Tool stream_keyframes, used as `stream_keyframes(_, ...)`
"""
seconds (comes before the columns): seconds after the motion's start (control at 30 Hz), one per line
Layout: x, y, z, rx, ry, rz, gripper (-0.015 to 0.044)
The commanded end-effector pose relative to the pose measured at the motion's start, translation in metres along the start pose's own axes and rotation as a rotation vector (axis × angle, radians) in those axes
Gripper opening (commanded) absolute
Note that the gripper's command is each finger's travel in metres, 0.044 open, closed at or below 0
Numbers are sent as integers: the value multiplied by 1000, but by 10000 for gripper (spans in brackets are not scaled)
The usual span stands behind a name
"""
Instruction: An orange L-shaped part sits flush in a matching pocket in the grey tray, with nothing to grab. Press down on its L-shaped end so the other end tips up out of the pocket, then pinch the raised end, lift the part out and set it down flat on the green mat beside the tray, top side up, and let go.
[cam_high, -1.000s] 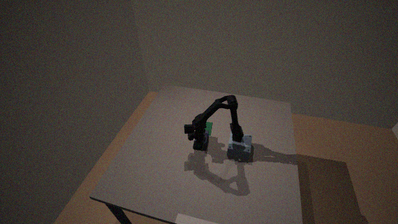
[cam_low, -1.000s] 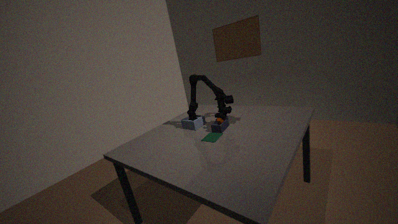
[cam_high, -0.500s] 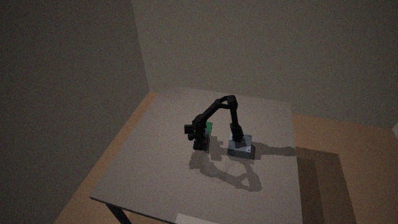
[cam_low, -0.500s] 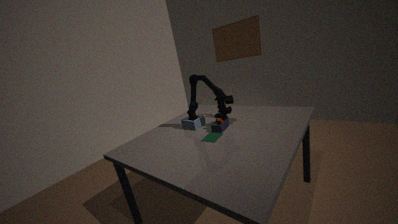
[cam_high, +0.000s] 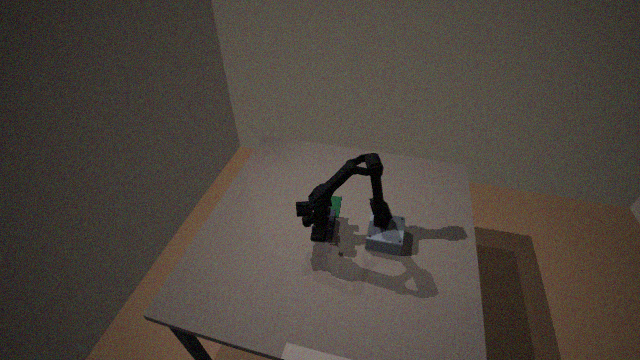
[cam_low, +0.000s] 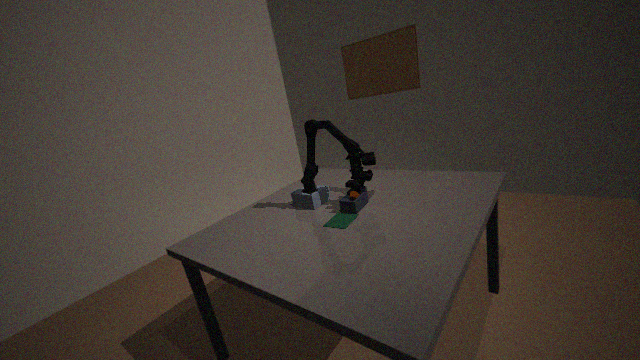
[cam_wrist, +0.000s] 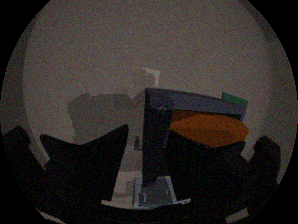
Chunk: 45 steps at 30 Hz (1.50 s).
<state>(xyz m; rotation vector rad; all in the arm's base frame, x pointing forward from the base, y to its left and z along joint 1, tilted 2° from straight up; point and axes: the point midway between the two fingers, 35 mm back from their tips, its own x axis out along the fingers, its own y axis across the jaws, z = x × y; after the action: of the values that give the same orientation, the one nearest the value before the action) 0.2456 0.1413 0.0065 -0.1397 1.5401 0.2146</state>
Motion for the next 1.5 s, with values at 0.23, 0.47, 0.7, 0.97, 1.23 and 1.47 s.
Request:
stream_keyframes(0.23,-59,-3,6,4,-10,-1,180)
stream_keyframes(0.47,-102,-9,1,4,-10,-1,180)
stream_keyframes(0.7,-100,-8,4,8,-23,3,180)
stream_keyframes(0.97,-100,-8,4,8,-23,3,180)
stream_keyframes(1.23,-100,-8,4,8,-23,3,180)
stream_keyframes(1.47,-100,-17,6,197,-22,3,280)
